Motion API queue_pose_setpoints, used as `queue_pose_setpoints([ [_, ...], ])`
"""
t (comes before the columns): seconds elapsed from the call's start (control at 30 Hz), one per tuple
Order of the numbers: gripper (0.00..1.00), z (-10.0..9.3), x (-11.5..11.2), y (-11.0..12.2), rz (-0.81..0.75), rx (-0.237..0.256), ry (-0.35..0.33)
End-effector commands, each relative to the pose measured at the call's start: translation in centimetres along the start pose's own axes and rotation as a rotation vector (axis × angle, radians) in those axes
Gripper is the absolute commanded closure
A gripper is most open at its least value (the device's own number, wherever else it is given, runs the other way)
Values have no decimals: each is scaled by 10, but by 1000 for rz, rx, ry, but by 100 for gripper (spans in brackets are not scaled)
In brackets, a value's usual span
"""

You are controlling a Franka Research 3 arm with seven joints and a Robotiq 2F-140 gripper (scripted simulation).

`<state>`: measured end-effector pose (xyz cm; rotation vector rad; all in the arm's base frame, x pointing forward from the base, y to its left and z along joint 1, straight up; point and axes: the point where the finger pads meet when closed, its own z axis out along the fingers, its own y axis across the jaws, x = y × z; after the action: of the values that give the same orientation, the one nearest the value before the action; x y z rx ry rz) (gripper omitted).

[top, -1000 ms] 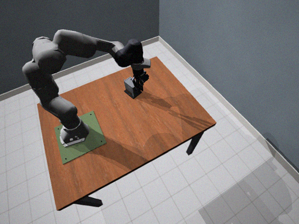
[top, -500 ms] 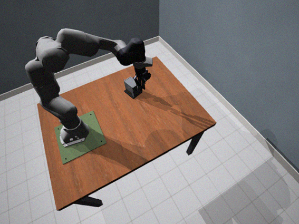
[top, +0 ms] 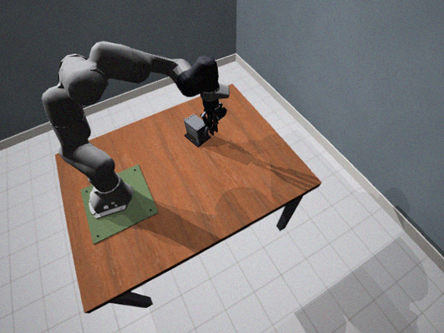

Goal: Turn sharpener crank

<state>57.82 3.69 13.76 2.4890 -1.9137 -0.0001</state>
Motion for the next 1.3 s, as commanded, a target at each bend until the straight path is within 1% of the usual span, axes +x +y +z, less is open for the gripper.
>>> queue_pose_setpoints([
  [0.0, 90, 4, 0, -4, -6, 2, -1],
  [0.4, 90, 15, 0, -16, -6, 2, -1],
  [0.47, 90, 15, 0, -16, -6, 2, -1],
  [1.27, 90, 42, 0, -26, -6, 2, -1],
])
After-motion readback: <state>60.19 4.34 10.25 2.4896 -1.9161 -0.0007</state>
